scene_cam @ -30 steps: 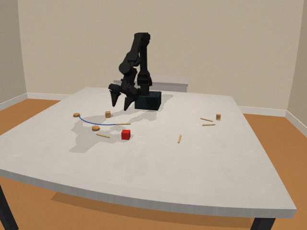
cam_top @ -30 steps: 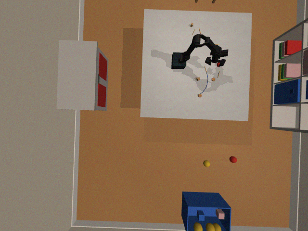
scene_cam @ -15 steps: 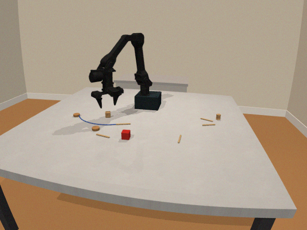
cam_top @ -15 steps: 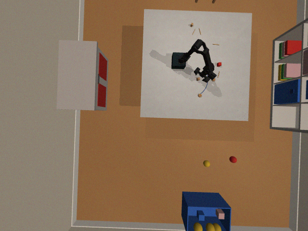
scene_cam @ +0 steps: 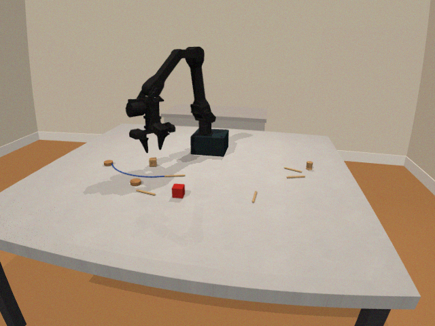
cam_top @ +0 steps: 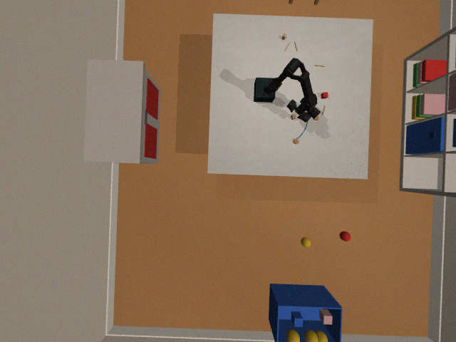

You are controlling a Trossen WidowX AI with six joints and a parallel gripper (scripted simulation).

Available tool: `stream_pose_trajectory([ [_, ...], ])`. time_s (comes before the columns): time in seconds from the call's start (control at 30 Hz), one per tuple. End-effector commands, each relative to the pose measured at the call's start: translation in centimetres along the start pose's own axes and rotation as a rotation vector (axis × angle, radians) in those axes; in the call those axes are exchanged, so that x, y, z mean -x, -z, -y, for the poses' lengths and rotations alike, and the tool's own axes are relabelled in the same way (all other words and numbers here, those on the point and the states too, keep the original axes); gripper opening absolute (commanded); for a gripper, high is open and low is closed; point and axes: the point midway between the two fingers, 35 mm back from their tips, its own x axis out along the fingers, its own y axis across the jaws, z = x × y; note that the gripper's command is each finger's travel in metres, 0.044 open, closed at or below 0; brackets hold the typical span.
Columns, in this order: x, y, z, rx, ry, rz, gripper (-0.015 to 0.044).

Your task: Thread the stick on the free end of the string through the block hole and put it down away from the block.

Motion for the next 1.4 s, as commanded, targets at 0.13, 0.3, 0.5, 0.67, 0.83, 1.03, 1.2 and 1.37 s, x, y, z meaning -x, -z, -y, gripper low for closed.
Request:
stream_pose_trajectory([
  [0.13, 0.00, 0.00, 0.00, 0.001, 0.000, 0.000, 0.0237],
  [0.3, 0.00, 0.00, 0.00, 0.000, 0.000, 0.000, 0.0185],
  [0.5, 0.00, 0.00, 0.00, 0.000, 0.000, 0.000, 0.0027],
  [0.67, 0.00, 0.00, 0.00, 0.000, 0.000, 0.000, 0.0000],
  [0.83, 0.00, 0.00, 0.00, 0.000, 0.000, 0.000, 0.0000],
  [1.03, 0.00, 0.00, 0.00, 0.000, 0.000, 0.000, 0.0000],
  [1.2, 0.00, 0.00, 0.00, 0.000, 0.000, 0.000, 0.0105],
  [1.37, 0.00, 0.00, 0.00, 0.000, 0.000, 0.000, 0.0236],
])
